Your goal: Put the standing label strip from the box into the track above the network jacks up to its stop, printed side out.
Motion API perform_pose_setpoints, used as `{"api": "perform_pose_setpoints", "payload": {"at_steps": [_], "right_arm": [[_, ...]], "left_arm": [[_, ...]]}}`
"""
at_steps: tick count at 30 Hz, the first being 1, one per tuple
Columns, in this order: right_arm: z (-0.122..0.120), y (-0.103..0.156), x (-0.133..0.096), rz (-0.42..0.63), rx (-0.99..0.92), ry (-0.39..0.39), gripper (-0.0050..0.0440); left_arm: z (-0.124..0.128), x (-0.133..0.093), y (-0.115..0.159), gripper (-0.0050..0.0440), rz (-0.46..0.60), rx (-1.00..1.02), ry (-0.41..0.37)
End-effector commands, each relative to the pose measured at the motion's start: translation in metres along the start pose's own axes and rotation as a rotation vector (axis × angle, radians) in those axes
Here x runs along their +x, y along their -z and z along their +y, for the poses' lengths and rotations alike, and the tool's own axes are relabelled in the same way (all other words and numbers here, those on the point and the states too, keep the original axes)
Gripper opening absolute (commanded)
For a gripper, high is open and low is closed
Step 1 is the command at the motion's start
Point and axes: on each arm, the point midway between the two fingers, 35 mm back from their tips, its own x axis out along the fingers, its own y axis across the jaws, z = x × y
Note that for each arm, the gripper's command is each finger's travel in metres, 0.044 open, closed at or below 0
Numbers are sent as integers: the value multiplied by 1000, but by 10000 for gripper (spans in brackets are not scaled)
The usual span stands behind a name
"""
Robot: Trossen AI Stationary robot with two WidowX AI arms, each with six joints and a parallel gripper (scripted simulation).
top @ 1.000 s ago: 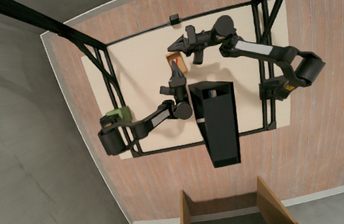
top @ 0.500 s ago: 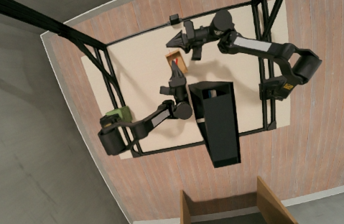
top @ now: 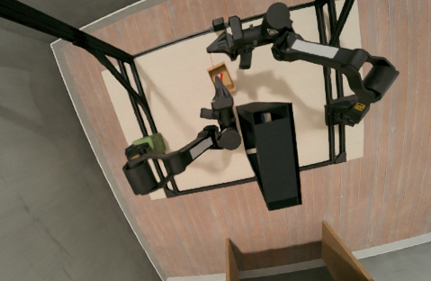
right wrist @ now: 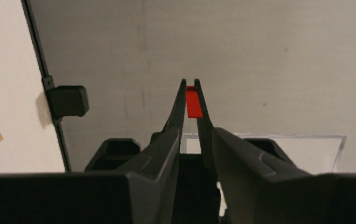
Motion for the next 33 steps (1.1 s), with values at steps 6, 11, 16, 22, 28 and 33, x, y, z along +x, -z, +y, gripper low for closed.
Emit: {"api": "perform_pose_setpoints", "payload": {"at_steps": [6, 11, 16, 22, 28, 33], "right_arm": [[-10, 2, -9, -3, -29, 0, 85], [-10, 2, -9, -3, -29, 0, 85], [-14, 3, -14, 16, -12, 0, 157], [-45, 10, -25, 92, 2, 3, 277], [-103, 14, -47, 237, 20, 16, 397], [-123, 13, -65, 296, 60, 26, 440]], "left_arm": [[-15, -1, 5, -50, 0, -22, 22], [-15, -1, 5, -50, 0, -22, 22], [-15, -1, 5, -50, 0, -22, 22], [-15, -1, 5, -50, 0, -22, 22], [-15, -1, 5, -50, 0, -22, 22], [-15, -1, 5, -50, 0, -22, 22]]}}
